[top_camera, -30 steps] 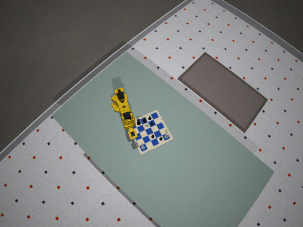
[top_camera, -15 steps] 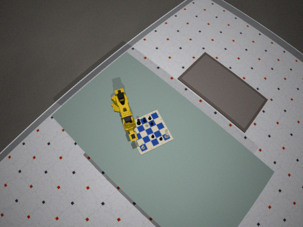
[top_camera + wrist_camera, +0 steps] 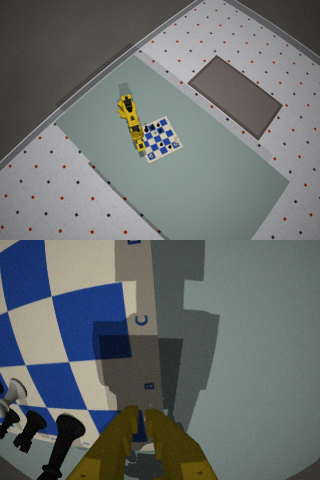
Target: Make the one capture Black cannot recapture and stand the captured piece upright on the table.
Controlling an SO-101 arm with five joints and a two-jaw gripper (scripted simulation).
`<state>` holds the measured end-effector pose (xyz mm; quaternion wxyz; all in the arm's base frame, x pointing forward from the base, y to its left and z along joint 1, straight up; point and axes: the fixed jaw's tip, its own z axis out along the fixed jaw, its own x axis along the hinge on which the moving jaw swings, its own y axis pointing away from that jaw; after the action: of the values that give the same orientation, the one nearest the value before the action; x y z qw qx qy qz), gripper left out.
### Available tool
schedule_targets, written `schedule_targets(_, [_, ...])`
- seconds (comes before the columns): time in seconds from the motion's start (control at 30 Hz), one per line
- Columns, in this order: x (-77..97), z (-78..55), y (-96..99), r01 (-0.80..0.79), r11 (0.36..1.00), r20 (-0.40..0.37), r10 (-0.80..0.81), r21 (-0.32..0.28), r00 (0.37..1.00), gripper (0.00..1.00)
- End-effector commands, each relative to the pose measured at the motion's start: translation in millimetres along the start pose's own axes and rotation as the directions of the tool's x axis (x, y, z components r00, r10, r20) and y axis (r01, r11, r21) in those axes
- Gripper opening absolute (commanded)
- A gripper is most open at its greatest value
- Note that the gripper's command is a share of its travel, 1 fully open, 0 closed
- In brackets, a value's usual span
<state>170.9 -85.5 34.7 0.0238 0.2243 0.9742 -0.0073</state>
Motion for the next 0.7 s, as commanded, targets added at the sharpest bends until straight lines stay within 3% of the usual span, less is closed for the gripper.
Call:
schedule_targets(0.0, [3.9, 5.6, -1.2, -0.017, 1.000, -0.027, 0.017, -0.002, 0.999, 0.00])
schedule_targets(0.67, [7.6, 9.1, -1.0, -0.016, 1.000, -0.027, 0.016, -0.002, 0.999, 0.00])
